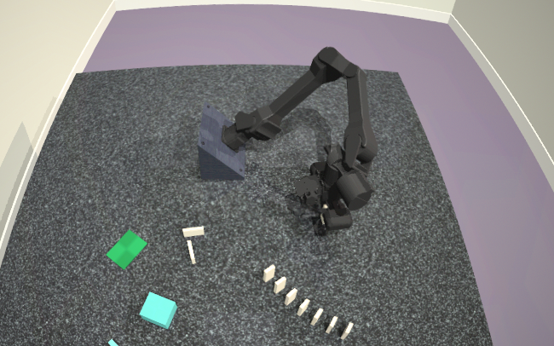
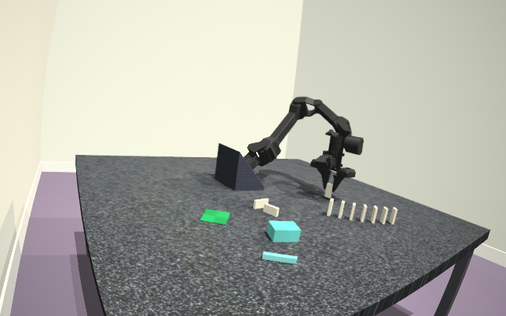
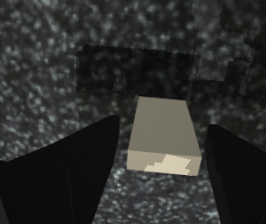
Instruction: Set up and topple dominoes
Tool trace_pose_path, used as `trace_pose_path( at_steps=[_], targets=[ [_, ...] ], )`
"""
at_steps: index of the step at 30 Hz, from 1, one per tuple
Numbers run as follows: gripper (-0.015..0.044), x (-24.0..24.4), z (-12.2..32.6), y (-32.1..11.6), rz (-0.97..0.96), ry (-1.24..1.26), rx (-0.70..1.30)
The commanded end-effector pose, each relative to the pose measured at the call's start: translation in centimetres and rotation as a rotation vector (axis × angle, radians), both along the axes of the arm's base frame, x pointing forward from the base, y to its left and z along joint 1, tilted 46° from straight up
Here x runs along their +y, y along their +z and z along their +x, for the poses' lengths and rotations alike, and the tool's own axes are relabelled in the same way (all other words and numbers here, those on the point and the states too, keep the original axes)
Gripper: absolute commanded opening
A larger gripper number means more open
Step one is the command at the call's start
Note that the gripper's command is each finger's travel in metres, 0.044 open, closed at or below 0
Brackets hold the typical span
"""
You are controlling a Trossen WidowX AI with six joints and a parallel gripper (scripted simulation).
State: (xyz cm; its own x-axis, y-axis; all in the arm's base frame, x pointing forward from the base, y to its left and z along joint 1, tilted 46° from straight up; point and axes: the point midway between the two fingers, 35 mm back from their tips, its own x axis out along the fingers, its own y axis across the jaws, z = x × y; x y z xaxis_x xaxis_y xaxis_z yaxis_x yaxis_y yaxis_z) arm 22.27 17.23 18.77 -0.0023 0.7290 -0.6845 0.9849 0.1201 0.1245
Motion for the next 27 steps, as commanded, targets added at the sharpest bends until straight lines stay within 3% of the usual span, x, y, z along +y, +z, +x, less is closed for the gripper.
trace_pose_path(
  at_steps=[1,11,20,27],
  targets=[
    [0.0107,0.0,0.0,0.0,-0.002,-0.004,0.001],
    [0.0107,-0.2,0.1,0.1,-0.003,-0.007,0.001],
    [0.0107,-8.1,-0.2,7.5,-0.006,-0.149,0.005],
    [0.0107,-8.4,0.2,7.5,-0.010,-0.116,-0.032]
  ],
)
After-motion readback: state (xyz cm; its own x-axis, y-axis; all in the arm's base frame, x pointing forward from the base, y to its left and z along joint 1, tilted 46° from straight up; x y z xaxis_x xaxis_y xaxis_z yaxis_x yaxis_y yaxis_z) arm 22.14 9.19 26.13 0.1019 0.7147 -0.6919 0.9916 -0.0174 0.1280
